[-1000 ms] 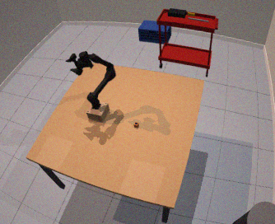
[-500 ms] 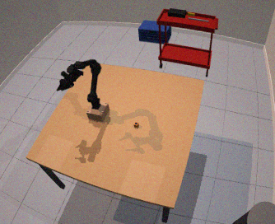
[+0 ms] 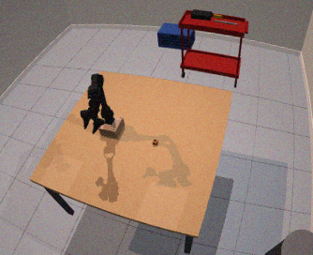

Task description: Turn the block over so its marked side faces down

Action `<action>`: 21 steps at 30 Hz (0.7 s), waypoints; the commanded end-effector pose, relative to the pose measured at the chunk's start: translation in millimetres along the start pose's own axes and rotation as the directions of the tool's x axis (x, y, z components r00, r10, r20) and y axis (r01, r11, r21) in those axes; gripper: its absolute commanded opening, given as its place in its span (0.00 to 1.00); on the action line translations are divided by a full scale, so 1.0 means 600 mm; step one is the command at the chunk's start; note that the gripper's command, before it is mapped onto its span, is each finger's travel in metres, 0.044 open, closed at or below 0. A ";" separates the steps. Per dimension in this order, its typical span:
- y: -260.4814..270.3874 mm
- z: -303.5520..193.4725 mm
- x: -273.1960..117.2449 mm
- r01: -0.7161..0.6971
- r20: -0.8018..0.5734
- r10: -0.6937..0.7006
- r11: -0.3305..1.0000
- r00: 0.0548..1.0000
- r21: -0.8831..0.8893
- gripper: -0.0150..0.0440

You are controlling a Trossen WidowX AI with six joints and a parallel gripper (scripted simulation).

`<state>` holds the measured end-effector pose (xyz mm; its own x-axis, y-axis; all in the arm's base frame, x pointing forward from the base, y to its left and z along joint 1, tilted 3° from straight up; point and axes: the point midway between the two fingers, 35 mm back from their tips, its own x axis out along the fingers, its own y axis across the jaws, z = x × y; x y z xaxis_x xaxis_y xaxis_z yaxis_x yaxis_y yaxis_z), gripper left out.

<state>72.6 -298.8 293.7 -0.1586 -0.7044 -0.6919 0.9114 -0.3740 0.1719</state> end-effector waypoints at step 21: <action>0.276 -0.507 -0.013 -0.612 -0.617 0.002 0.135 0.787 -0.779 1.00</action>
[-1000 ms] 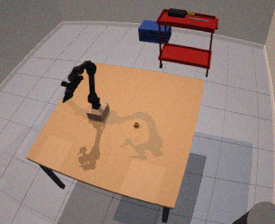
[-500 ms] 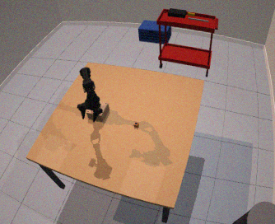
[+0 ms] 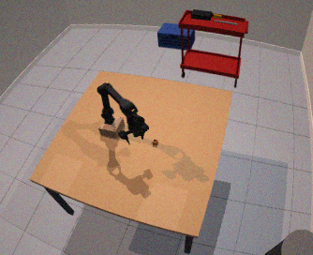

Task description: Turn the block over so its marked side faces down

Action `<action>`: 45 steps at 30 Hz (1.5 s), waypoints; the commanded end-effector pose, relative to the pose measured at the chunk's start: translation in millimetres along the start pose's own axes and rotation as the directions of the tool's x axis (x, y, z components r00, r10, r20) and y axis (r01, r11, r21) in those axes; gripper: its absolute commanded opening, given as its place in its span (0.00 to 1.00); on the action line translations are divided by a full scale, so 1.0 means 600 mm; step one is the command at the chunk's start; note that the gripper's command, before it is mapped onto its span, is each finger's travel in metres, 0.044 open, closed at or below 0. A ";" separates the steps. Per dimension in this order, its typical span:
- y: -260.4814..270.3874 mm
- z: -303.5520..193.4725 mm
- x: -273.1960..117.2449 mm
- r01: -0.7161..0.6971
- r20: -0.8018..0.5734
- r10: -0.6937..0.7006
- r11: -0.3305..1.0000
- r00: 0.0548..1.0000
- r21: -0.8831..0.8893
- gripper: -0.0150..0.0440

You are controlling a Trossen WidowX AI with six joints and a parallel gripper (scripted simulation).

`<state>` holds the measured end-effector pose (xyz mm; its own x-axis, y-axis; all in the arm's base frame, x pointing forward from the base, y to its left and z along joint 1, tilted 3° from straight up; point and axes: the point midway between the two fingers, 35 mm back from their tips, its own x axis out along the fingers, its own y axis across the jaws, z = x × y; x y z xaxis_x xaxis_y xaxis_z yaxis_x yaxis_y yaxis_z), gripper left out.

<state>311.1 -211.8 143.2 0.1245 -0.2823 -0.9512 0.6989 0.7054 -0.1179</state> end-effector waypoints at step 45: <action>0.288 -0.164 0.216 -0.292 -0.298 0.125 0.728 0.946 -0.620 1.00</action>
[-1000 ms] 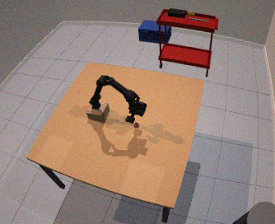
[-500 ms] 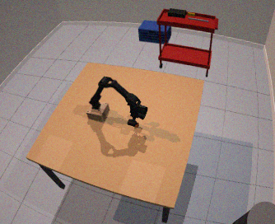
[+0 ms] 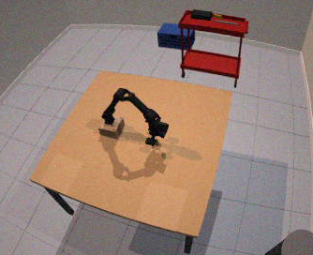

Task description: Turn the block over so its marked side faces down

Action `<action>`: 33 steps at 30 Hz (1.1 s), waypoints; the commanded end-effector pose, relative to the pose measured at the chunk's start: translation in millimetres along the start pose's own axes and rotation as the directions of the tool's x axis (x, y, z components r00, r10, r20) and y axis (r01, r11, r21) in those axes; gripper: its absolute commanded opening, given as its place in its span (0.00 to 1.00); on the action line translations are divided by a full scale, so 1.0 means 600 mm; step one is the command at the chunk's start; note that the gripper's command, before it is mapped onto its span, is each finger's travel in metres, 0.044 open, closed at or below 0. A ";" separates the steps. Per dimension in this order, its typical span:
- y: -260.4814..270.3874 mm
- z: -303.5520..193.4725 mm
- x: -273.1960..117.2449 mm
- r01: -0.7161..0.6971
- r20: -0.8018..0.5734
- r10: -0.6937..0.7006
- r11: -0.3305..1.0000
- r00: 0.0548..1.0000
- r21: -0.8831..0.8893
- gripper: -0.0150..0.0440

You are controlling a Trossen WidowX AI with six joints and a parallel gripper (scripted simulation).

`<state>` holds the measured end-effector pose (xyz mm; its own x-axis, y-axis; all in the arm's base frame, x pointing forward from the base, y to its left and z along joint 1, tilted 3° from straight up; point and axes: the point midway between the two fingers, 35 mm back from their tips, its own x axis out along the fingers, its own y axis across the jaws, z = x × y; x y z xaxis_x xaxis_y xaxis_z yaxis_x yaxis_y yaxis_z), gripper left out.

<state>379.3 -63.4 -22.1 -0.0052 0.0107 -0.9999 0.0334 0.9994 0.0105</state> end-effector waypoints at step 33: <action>0.002 -0.001 0.028 -0.004 0.000 0.004 1.000 1.000 0.002 0.29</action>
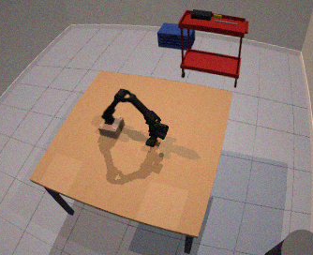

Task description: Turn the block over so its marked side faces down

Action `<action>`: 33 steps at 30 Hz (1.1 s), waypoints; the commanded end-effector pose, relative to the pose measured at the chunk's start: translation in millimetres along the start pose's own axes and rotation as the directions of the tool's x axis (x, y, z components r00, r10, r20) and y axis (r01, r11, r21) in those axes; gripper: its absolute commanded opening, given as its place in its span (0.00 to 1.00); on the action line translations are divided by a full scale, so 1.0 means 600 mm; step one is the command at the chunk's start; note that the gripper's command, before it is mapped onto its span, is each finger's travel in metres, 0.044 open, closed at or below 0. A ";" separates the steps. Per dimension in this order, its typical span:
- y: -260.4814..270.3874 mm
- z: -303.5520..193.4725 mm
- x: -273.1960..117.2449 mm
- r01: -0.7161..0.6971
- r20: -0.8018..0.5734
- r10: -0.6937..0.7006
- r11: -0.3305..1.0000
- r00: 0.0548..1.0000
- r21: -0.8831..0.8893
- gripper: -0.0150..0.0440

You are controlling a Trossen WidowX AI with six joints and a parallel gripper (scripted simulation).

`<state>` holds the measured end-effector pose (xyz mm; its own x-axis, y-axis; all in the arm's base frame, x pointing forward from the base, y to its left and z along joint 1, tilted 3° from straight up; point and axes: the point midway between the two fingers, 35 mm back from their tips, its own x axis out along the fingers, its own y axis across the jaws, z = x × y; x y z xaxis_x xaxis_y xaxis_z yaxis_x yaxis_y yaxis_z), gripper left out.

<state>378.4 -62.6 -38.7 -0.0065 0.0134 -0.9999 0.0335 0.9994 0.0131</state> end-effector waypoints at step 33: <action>-0.001 0.005 -0.029 -0.005 0.294 0.003 1.000 0.956 0.007 0.25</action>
<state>381.3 -63.5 -22.2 0.2322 0.0052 -0.9727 0.0411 0.9990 0.0152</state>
